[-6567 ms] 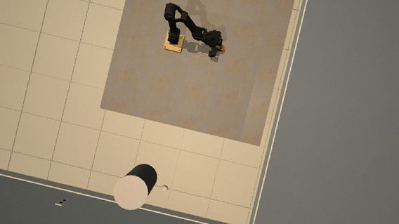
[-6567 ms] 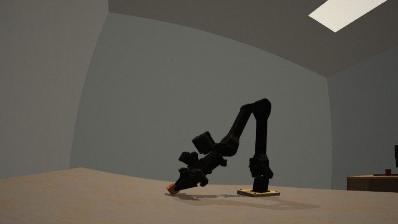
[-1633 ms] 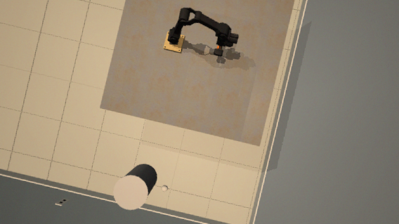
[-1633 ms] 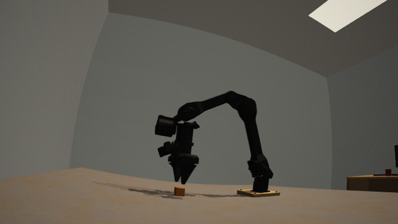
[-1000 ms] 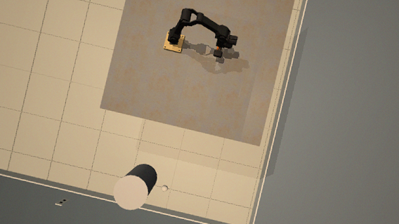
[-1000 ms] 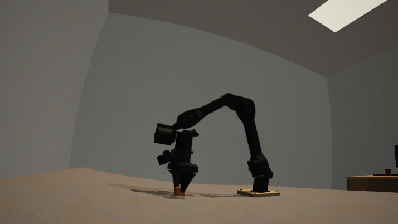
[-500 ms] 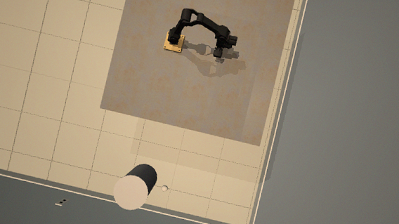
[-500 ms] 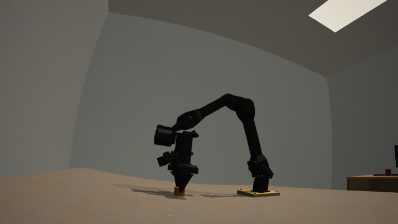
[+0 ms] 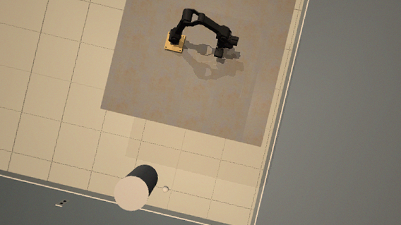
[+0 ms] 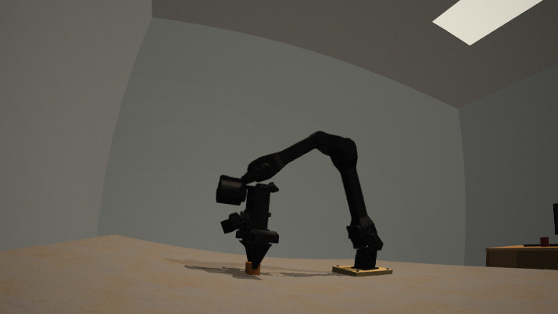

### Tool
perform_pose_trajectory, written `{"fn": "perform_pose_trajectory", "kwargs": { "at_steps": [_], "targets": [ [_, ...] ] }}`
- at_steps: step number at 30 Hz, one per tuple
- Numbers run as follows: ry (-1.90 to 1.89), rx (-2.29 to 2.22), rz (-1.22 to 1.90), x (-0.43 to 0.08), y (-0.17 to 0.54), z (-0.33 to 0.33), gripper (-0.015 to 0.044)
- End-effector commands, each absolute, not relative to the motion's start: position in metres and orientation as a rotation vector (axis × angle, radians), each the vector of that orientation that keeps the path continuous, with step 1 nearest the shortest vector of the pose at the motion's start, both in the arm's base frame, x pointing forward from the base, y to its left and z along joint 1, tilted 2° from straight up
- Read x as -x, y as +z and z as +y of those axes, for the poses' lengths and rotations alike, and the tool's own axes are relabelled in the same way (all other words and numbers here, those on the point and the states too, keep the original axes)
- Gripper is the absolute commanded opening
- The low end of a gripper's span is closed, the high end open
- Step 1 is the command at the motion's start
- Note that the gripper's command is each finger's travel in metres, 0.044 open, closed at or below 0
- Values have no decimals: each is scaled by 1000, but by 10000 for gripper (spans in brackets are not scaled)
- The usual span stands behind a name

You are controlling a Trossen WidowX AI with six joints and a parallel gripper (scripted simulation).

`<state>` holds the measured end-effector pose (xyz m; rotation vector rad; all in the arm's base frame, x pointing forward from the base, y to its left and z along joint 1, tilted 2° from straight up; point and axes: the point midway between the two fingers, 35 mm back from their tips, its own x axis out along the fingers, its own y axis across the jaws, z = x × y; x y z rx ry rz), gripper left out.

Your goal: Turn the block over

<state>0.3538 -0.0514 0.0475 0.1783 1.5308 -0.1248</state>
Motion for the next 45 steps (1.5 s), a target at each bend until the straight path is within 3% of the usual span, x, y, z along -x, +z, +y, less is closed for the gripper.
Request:
{"fn": "perform_pose_trajectory", "kwargs": {
  "at_steps": [1, 45],
  "targets": [
    [-124, -183, 1521, -355, 66, -52, 0],
    [-158, -138, 1006, -350, 64, -51, 0]
  ]
}}
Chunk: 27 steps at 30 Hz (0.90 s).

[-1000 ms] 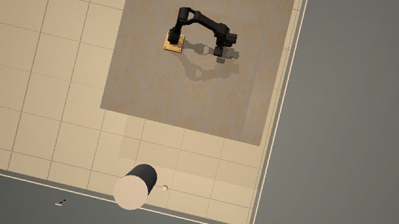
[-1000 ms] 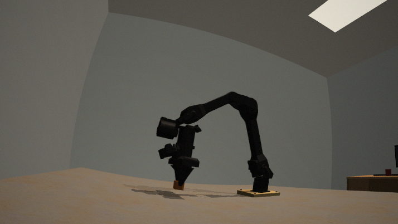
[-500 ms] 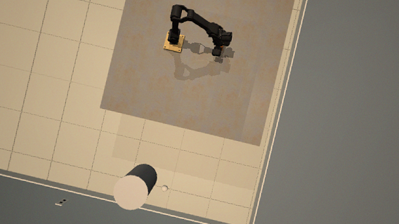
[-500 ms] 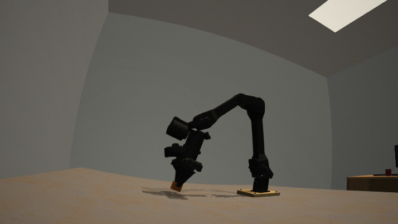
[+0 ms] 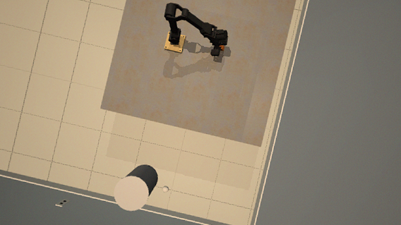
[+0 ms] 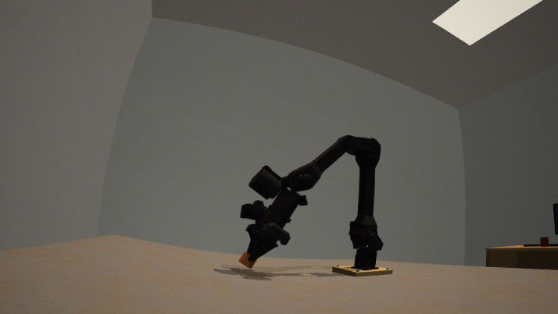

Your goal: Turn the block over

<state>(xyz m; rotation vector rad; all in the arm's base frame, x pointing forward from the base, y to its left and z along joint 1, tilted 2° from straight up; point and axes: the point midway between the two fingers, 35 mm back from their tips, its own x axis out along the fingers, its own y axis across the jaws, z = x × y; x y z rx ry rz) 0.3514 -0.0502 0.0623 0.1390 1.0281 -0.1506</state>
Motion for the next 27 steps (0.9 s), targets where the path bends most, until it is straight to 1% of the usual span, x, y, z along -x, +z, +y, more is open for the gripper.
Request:
{"fn": "perform_pose_trajectory", "kwargs": {
  "at_steps": [1, 14, 27],
  "targets": [
    [-158, -137, 1003, -351, 64, -51, 0],
    [-153, -96, 810, -363, 42, -51, 0],
    [-165, -81, 619, -360, 33, -50, 0]
  ]
}}
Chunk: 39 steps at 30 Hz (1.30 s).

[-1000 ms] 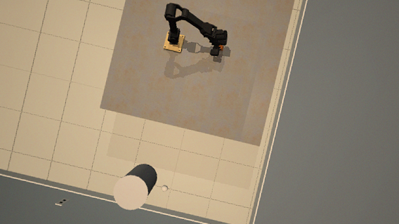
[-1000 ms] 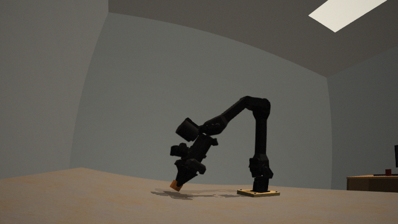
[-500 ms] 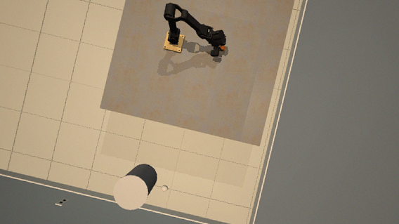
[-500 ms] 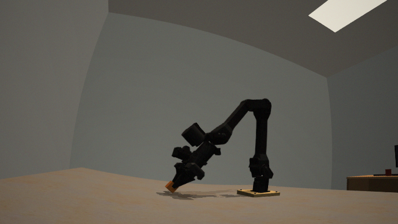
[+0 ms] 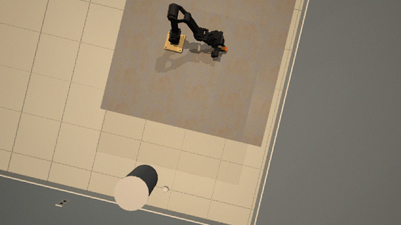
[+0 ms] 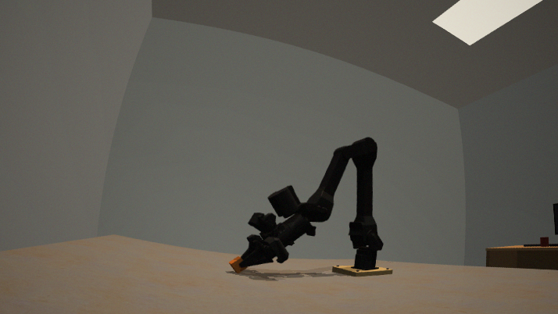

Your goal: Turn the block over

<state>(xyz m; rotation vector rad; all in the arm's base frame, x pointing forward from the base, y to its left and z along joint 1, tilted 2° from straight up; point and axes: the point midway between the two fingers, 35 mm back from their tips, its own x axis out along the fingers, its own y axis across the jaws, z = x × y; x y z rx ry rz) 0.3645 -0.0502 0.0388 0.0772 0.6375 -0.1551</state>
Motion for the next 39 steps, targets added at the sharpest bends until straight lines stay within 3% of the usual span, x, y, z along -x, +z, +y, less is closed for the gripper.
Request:
{"fn": "perform_pose_trajectory", "kwargs": {
  "at_steps": [1, 27, 39],
  "targets": [
    [-167, -82, 604, -359, 32, -50, 0],
    [-182, -90, 490, -349, 34, -49, 0],
    [-182, -90, 490, -349, 34, -49, 315]
  ]
}}
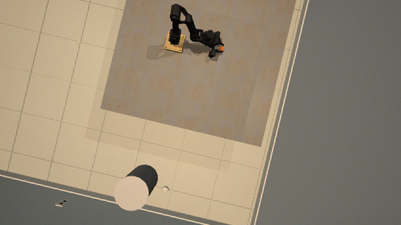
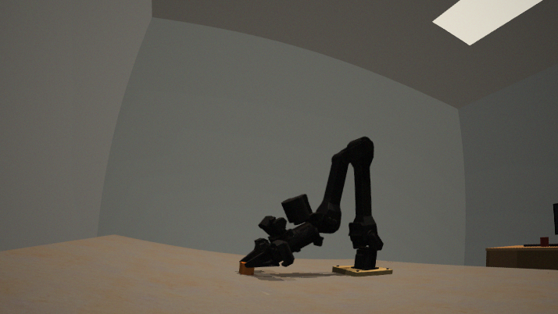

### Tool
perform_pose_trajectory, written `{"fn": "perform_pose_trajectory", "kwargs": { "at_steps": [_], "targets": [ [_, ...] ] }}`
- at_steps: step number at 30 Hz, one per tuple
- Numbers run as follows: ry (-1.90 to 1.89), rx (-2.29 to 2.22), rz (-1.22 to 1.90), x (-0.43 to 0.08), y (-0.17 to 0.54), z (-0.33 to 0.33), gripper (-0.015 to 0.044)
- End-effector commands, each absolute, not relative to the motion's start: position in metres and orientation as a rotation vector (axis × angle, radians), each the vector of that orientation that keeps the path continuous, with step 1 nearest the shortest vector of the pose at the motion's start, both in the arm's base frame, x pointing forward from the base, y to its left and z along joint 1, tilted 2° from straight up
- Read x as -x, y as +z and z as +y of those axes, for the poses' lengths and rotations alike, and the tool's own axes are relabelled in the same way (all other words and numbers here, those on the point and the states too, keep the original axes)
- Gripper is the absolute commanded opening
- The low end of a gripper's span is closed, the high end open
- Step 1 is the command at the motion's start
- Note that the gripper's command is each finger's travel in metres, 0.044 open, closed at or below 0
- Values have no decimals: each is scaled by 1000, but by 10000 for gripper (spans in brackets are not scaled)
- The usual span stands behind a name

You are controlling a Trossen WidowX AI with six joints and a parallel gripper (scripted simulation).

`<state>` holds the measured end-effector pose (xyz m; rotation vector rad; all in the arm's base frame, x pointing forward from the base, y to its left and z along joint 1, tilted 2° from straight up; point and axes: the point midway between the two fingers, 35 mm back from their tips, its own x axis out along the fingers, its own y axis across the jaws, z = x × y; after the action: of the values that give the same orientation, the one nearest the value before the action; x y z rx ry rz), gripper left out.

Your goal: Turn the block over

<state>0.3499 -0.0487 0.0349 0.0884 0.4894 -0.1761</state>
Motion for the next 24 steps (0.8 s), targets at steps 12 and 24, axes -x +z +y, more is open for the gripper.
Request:
{"fn": "perform_pose_trajectory", "kwargs": {
  "at_steps": [12, 24],
  "targets": [
    [-182, -90, 490, -349, 34, -49, 440],
    [-182, -90, 490, -349, 34, -49, 440]
  ]
}}
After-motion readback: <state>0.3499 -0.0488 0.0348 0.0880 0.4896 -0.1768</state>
